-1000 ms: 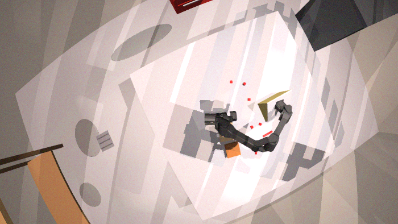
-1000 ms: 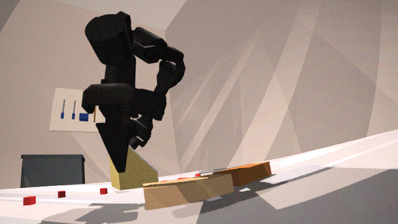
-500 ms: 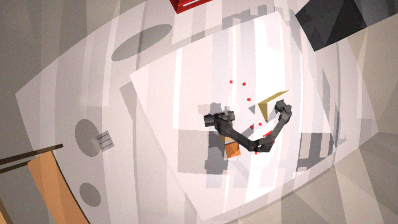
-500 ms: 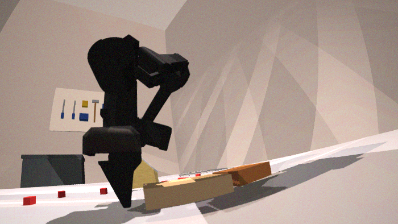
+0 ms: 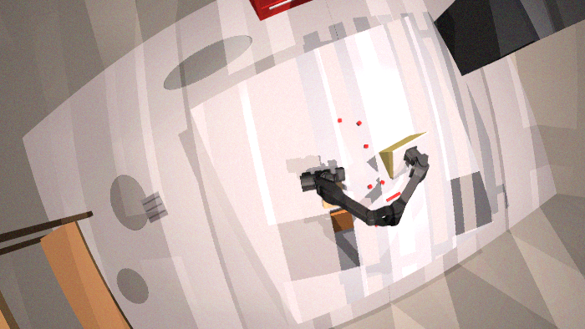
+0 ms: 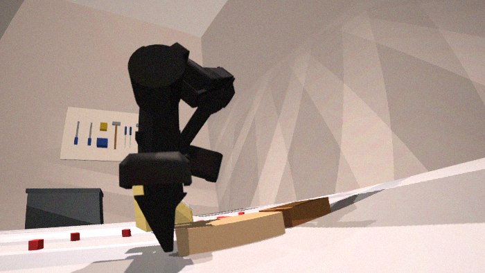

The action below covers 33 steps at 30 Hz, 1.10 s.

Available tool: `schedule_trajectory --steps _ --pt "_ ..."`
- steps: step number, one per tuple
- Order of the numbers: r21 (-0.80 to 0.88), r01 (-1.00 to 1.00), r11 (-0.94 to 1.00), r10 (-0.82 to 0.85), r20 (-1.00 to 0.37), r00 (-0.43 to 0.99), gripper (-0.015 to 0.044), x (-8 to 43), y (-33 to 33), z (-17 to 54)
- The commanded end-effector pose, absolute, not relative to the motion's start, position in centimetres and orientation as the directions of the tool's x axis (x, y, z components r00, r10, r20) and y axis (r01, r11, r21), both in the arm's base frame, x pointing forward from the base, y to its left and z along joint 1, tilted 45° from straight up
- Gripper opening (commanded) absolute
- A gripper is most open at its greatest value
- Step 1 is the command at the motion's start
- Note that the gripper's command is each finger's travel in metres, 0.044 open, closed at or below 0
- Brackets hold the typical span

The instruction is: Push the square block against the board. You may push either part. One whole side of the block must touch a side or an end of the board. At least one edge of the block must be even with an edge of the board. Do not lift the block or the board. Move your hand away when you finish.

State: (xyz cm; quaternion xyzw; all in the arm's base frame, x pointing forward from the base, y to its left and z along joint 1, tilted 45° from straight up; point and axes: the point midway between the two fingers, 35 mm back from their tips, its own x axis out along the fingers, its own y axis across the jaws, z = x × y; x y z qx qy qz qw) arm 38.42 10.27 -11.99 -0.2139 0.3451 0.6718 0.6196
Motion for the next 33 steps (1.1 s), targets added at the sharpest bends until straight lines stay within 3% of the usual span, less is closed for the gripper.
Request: schedule_trajectory --steps 1,33 --pt "0.197 -0.980 0.008 0.688 -0.712 -0.137 0.0000 38.5 10.7 -11.5" --pt "0.197 -0.980 0.009 0.688 -0.712 -0.137 0.0000 39.0 12.2 -10.1"
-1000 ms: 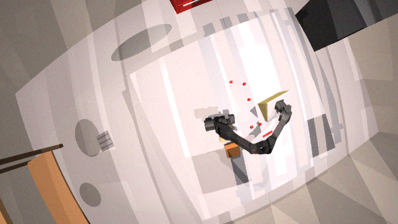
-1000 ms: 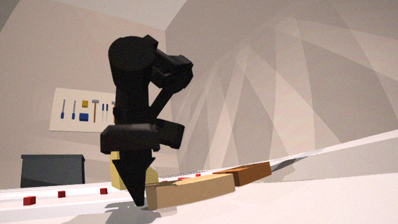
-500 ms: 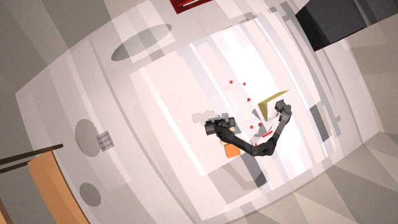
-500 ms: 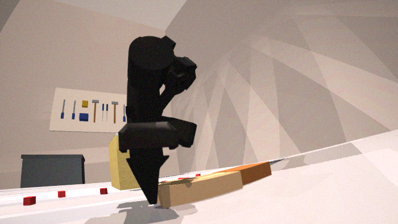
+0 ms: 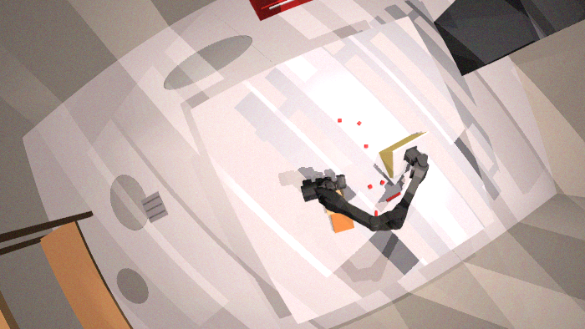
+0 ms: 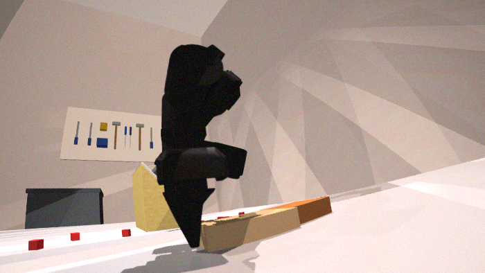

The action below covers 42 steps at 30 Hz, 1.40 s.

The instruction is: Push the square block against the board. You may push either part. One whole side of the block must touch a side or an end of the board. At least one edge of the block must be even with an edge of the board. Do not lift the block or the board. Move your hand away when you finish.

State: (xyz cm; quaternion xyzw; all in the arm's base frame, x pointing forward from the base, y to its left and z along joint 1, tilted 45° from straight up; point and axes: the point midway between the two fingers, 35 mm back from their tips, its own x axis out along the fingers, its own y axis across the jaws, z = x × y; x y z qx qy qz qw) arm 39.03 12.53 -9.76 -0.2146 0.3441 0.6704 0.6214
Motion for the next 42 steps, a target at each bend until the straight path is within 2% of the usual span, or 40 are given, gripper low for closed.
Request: schedule_trajectory --steps 1,27,32,38,42 --pt "0.197 -0.980 0.009 0.688 -0.712 -0.137 0.0000 38.9 12.1 -10.2" --pt "0.197 -0.980 0.008 0.689 -0.712 -0.138 0.0000 38.4 9.1 -13.0" --pt "0.197 -0.980 0.009 0.687 -0.713 -0.137 0.0000 39.1 5.8 -9.0" --pt "0.197 -0.980 0.008 0.687 -0.713 -0.137 0.0000 39.1 5.6 -8.7" --pt "0.248 -0.966 0.077 0.691 -0.712 -0.128 0.0000 39.5 6.1 -8.6"
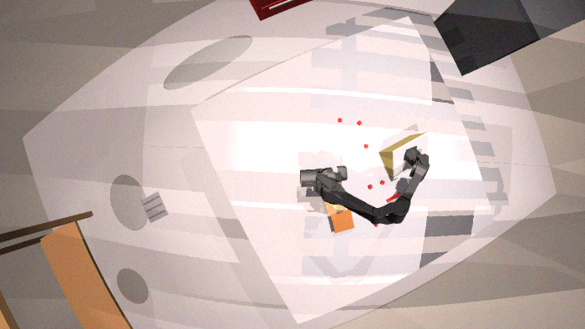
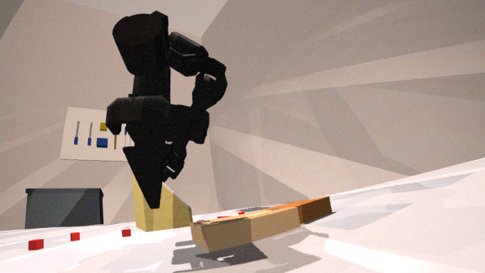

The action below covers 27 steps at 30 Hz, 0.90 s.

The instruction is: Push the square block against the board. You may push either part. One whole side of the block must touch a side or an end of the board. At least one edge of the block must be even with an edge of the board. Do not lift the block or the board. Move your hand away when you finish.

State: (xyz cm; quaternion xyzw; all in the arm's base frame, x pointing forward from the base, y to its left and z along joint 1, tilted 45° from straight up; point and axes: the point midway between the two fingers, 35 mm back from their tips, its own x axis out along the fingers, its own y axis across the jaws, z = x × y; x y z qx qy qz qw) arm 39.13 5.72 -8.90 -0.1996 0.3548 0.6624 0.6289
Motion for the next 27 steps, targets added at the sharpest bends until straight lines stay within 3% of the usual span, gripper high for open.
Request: schedule_trajectory --steps 1,13,27 --pt "0.268 -0.958 0.100 0.690 -0.712 -0.128 0.0000 39.7 6.3 -8.4" --pt "0.490 -0.794 0.361 0.687 -0.715 -0.129 0.0000 41.5 9.0 -6.1" --pt "0.664 -0.438 0.606 0.688 -0.714 -0.132 0.0000 43.2 12.0 -3.4"
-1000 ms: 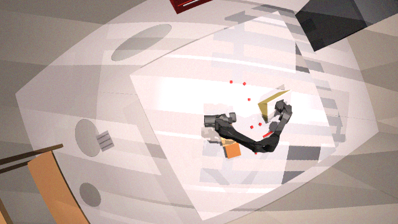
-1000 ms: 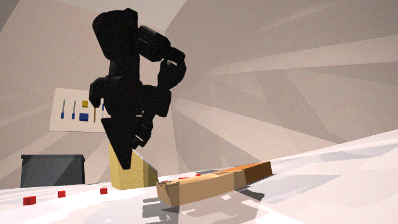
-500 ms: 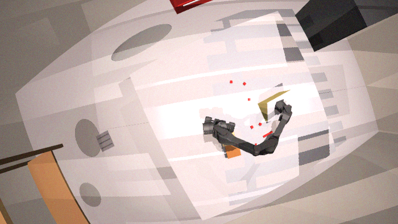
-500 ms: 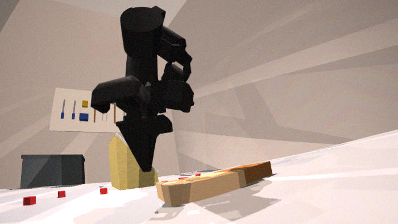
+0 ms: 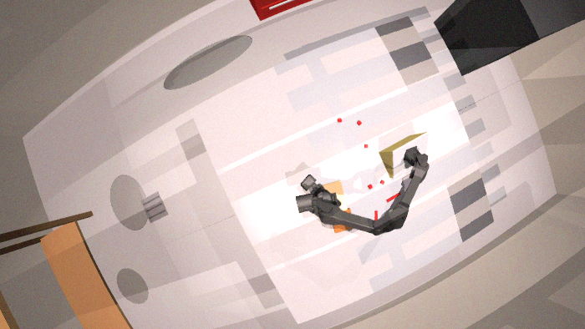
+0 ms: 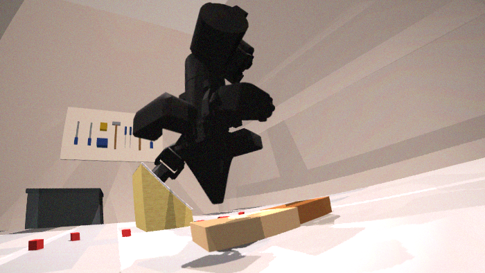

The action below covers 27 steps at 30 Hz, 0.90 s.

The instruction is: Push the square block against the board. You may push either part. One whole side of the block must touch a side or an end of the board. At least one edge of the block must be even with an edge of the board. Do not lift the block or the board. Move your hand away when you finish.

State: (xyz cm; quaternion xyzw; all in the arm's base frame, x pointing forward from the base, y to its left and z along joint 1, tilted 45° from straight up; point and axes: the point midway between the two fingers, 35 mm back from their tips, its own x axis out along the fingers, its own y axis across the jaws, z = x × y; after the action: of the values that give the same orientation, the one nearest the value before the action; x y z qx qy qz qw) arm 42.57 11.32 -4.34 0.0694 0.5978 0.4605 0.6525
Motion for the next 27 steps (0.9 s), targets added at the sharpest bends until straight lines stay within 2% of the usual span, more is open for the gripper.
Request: schedule_trajectory --steps 1,14,21,27 --pt "0.672 -0.408 0.619 0.688 -0.714 -0.132 0.0000 43.3 12.2 -3.2" --pt "0.697 0.009 0.717 0.691 -0.710 -0.136 0.0000 44.3 15.0 -0.6" --pt "0.695 0.030 0.719 0.692 -0.709 -0.136 0.0000 44.3 15.4 -0.7" --pt "0.697 0.031 0.717 0.693 -0.708 -0.137 0.0000 43.6 19.0 -4.3"
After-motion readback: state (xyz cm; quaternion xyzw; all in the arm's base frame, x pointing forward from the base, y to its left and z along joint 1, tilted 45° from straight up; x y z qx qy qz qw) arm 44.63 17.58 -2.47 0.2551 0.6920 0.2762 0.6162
